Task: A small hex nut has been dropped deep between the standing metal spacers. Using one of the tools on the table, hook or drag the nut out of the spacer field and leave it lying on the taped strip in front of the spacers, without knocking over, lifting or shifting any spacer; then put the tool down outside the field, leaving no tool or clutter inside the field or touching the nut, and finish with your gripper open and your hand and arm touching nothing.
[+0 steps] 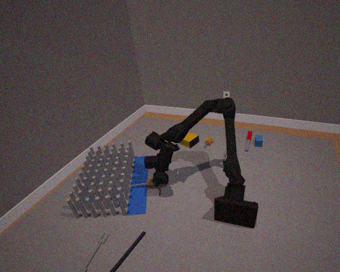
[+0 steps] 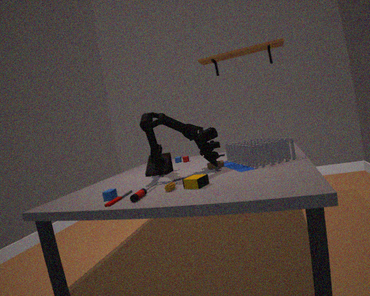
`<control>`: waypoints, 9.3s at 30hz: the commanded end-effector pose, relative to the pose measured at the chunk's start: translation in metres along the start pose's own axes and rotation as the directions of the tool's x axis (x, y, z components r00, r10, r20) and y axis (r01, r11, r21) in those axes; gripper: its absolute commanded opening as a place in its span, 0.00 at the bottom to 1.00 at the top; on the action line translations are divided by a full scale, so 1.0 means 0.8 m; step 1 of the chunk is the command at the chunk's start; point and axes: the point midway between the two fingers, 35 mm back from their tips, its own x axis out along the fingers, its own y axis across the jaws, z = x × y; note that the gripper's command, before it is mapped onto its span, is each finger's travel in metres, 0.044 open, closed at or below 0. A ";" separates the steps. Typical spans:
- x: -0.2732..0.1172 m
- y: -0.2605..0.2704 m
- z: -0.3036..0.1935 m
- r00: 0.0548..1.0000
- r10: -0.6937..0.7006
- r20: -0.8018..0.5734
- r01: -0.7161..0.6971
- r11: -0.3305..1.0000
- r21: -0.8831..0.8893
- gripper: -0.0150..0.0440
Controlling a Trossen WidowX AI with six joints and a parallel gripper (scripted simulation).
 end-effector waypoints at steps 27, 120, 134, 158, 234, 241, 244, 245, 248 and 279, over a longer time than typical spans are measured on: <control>-0.011 0.000 -0.022 1.000 -0.001 0.000 0.001 1.000 -0.006 0.25; -0.038 -0.001 -0.085 1.000 -0.002 -0.004 0.002 1.000 -0.008 0.25; -0.042 -0.001 -0.094 1.000 -0.002 -0.005 0.002 1.000 -0.009 0.25; -0.049 -0.001 -0.109 1.000 -0.002 -0.006 0.002 1.000 -0.009 0.25; -0.218 0.019 -0.073 1.000 0.009 -0.007 -0.009 1.000 -0.003 0.25; -0.222 0.022 -0.071 1.000 0.012 -0.012 -0.012 1.000 -0.008 0.25; -0.221 0.029 -0.062 1.000 0.020 -0.013 -0.021 1.000 -0.009 0.25; -0.221 0.033 -0.058 1.000 0.025 -0.014 -0.025 1.000 -0.009 0.25; -0.220 0.047 -0.043 0.999 0.038 -0.018 -0.038 0.999 -0.010 0.25; -0.227 0.169 0.046 0.997 0.007 -0.077 0.000 0.995 0.099 0.25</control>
